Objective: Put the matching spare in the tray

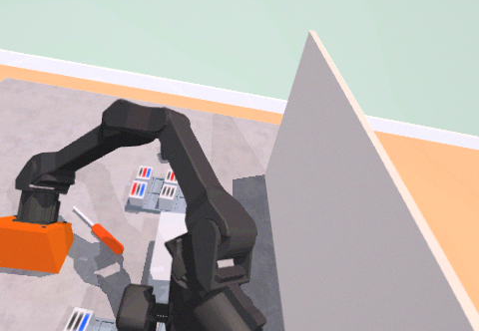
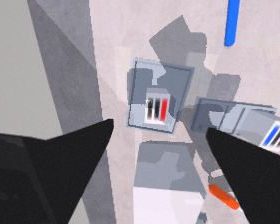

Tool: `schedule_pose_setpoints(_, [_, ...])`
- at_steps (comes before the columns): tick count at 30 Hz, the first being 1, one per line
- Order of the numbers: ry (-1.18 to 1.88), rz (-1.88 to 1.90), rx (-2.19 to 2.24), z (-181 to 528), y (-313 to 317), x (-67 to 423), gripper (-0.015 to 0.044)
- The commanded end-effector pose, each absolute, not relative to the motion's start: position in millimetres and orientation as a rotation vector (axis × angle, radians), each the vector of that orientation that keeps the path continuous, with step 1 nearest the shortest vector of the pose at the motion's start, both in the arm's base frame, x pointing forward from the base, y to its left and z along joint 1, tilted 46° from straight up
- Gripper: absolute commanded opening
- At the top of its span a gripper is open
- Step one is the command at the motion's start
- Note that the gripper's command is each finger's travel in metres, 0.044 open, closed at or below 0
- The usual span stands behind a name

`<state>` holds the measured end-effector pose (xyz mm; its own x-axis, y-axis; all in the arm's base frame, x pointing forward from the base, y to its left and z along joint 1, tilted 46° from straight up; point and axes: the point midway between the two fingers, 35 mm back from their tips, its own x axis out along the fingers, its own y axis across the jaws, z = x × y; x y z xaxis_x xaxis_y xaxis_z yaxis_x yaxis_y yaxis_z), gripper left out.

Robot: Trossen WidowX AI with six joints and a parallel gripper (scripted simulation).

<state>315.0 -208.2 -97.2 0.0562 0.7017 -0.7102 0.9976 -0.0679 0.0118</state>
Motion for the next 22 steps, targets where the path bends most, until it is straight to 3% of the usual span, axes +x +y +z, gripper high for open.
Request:
schedule_pose_setpoints(1, [1.698,-0.745,1.815,-78.5,-221.9,312.4,0.0440])
schedule_pose_setpoints(22, [1.671,-0.751,1.831,-82.7,-223.1,312.7,0.0440])
